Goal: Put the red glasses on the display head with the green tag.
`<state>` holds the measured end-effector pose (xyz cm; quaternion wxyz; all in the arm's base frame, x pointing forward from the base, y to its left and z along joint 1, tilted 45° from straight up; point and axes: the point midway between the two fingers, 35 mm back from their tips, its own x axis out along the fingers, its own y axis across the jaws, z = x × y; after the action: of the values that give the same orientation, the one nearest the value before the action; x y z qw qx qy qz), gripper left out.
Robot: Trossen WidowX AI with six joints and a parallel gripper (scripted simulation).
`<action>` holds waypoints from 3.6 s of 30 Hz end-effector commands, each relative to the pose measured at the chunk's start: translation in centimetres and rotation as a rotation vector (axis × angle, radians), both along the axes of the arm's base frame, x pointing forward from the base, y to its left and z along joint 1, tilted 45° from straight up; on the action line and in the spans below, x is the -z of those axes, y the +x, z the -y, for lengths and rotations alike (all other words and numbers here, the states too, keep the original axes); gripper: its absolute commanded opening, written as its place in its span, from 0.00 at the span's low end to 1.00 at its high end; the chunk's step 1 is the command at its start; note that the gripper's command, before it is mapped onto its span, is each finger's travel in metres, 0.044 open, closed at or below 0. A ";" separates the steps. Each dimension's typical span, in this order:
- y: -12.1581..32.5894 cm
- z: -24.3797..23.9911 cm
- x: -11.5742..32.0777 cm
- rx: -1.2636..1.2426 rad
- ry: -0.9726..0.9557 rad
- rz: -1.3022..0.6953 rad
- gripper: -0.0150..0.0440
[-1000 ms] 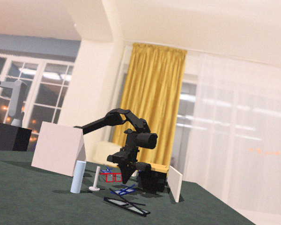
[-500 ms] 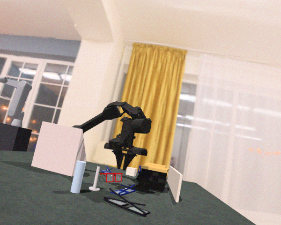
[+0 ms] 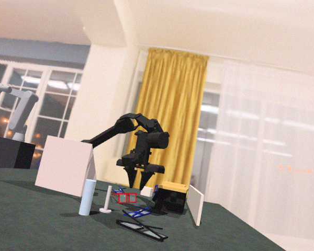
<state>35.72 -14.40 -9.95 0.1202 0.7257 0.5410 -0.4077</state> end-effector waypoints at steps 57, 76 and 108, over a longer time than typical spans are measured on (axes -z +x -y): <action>-2.8 -17.6 -9.9 -0.017 0.018 -0.016 0.46; -2.7 -18.9 -8.6 -0.018 0.021 -0.016 0.46; -2.7 -16.3 -10.9 -0.018 0.012 -0.017 0.25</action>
<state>32.71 3.35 -0.41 0.1094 0.7147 0.5550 -0.4114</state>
